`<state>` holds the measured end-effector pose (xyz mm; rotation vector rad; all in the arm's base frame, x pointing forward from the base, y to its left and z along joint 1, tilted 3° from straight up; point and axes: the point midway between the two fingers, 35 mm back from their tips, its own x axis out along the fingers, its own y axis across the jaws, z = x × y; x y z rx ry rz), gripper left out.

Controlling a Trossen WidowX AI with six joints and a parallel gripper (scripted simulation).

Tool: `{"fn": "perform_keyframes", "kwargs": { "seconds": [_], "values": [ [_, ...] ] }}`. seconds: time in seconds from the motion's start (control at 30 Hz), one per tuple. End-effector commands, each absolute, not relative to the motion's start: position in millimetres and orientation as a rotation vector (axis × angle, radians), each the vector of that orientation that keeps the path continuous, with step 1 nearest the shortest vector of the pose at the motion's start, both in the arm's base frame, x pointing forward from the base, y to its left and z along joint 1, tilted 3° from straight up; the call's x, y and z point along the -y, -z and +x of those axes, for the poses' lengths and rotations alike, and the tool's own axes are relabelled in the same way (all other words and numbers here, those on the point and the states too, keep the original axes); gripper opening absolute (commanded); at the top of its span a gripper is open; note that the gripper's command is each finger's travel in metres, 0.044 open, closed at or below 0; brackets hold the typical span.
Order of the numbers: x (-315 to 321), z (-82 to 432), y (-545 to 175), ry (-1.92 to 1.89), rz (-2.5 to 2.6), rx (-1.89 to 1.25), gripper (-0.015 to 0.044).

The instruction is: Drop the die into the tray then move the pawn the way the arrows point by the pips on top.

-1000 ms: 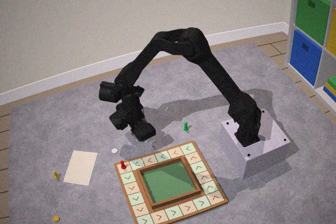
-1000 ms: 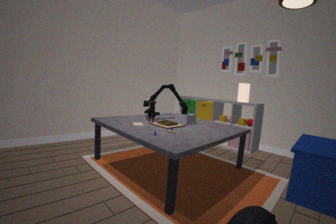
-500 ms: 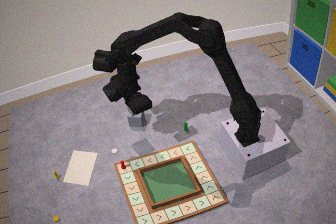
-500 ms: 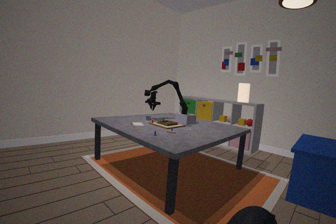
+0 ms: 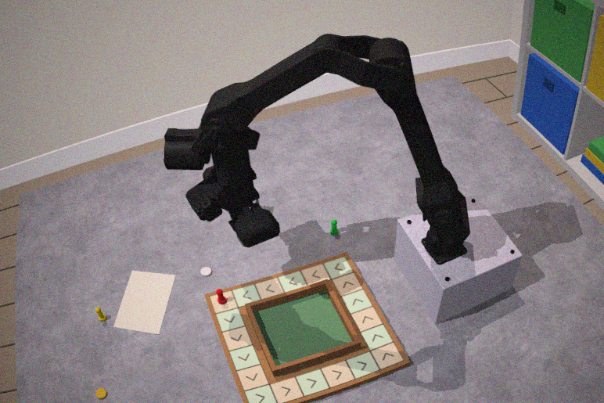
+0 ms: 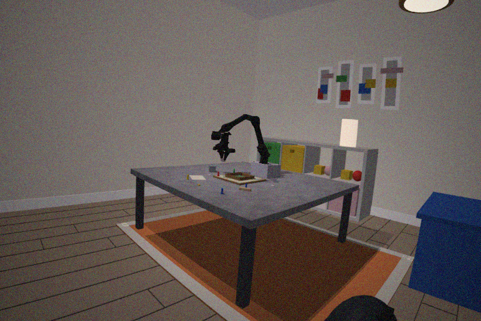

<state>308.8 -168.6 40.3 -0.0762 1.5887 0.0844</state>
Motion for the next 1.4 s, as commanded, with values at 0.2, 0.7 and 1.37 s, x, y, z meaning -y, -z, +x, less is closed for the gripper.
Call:
{"fn": "perform_keyframes", "kwargs": {
  "seconds": [0.2,0.7,1.37],
  "values": [
    [105.1,306.7,-30.4,-0.046,-0.027,-1.587,0.0],
    [18.2,278.5,-12.9,0.009,0.039,-1.592,0.0],
    [13.1,288.6,10.7,0.024,0.041,-1.1,0.0]
  ]
}}
